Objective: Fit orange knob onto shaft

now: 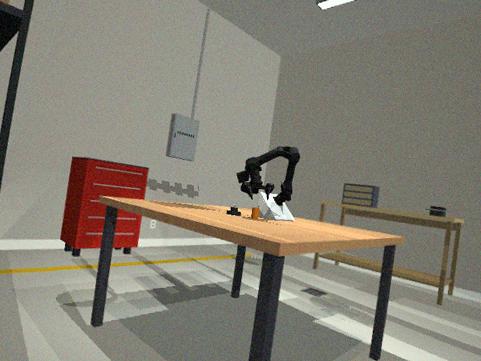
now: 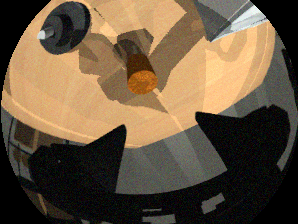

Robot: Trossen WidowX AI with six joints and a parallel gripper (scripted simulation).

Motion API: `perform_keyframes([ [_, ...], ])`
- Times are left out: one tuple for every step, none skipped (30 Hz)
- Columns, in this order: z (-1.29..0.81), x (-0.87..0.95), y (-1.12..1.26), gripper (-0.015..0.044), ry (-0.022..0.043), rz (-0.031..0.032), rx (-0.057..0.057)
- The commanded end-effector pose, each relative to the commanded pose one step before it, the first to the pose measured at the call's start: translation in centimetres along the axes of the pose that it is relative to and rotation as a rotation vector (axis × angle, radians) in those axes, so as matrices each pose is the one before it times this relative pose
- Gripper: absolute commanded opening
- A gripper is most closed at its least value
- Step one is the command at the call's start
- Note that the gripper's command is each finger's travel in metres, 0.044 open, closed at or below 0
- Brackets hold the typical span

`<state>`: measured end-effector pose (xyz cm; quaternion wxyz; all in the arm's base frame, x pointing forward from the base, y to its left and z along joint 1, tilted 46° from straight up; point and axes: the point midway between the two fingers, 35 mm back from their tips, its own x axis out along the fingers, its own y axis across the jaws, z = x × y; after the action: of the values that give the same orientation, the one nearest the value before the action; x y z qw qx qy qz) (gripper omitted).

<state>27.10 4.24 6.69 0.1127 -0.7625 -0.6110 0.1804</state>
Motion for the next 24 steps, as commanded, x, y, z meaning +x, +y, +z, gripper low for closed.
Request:
perform_keyframes([
  [-0.518, -0.14, -0.604, 0.044, -0.26543, -0.0583, -0.0105],
  [0.056, -0.247, 0.053, 0.044, -0.096, 0.00643, 0.0104],
  [0.032, -0.375, 0.182, 0.044, -0.09506, 0.02141, 0.0129],
  [-0.001, -0.505, 0.304, 0.044, -0.09153, 0.03585, 0.0158],
  [-0.026, -0.492, 0.322, 0.044, -0.06866, 0.03804, 0.0149],
  [-0.15, -0.332, 0.343, 0.044, -0.03936, 0.02681, 0.01],
  [-0.054, -0.118, 0.12, 0.044, -0.01272, 0.00963, 0.0035],
  [0.0, 0.0, 0.0, 0.044, 0.0, 0.0, 0.0],
  [0.0, 0.0, 0.0, 0.044, 0.0, 0.0, 0.0],
  [0.0, 0.0, 0.0, 0.044, 0.0, 0.0, 0.0],
  [0.0, 0.0, 0.0, 0.044, 0.0, 0.0, 0.0],
  [0.0, 0.0, 0.0, 0.044, 0.0, 0.0, 0.0],
  [0.0, 0.0, 0.0, 0.044, 0.0, 0.0, 0.0],
  [0.0, 0.0, 0.0, 0.044, 0.0, 0.0, 0.0],
  [0.0, 0.0, 0.0, 0.044, 0.0, 0.0, 0.0],
  [0.0, 0.0, 0.0, 0.044, 0.0, 0.0, 0.0],
  [0.0, 0.0, 0.0, 0.044, 0.0, 0.0, 0.0],
  [0.0, 0.0, 0.0, 0.044, 0.0, 0.0, 0.0],
  [0.0, 0.0, 0.0, 0.044, 0.0, 0.0, 0.0],
  [0.0, 0.0, 0.0, 0.044, 0.0, 0.0, 0.0],
  [0.0, 0.003, 0.0, 0.044, 0.0, 0.0, -0.016],
  [-0.001, 0.01, 0.0, 0.044, 0.0, 0.00001, -0.0481],
  [-0.001, 0.017, 0.0, 0.044, 0.0, 0.00001, -0.0802],
  [-0.001, 0.02, 0.0, 0.044, 0.0, 0.00002, -0.0983],
])
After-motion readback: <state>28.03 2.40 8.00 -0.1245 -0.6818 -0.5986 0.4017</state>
